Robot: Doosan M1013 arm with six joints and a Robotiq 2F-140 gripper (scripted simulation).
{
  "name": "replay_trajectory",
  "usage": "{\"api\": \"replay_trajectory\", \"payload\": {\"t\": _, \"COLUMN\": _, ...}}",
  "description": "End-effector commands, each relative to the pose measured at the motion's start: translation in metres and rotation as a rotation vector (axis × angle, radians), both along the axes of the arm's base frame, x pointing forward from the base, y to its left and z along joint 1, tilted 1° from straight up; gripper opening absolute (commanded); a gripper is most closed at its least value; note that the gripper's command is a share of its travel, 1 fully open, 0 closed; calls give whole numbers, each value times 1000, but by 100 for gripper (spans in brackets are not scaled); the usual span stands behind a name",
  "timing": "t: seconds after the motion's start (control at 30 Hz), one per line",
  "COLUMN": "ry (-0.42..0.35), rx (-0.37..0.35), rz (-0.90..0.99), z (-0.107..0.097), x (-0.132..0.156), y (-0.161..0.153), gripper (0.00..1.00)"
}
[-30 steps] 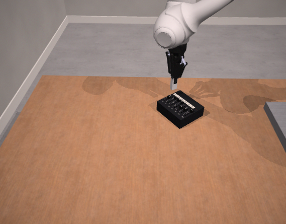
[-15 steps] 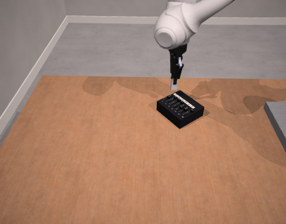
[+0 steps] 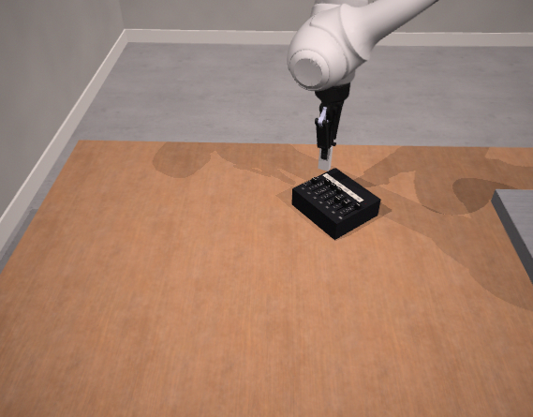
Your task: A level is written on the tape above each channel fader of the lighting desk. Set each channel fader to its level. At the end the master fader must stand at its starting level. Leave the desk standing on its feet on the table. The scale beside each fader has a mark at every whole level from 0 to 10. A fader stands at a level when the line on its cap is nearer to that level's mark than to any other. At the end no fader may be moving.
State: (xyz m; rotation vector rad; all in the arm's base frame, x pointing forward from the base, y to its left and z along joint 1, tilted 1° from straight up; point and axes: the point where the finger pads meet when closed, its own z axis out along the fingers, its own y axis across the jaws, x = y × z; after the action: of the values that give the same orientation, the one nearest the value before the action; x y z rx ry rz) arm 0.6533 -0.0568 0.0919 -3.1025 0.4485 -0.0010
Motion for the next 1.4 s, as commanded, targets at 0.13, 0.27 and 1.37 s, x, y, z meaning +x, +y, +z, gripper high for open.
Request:
{"api": "replay_trajectory", "payload": {"t": 0.13, "ry": 2, "rx": -19, "rz": -475, "z": 0, "x": -2, "y": 6, "gripper": 0}}
{"api": "replay_trajectory", "payload": {"t": 0.27, "ry": 1, "rx": -12, "rz": -708, "z": 0, "x": -3, "y": 10, "gripper": 0}}
{"api": "replay_trajectory", "payload": {"t": 1.37, "ry": 59, "rx": 69, "rz": -2550, "z": -2, "x": -17, "y": 43, "gripper": 0}}
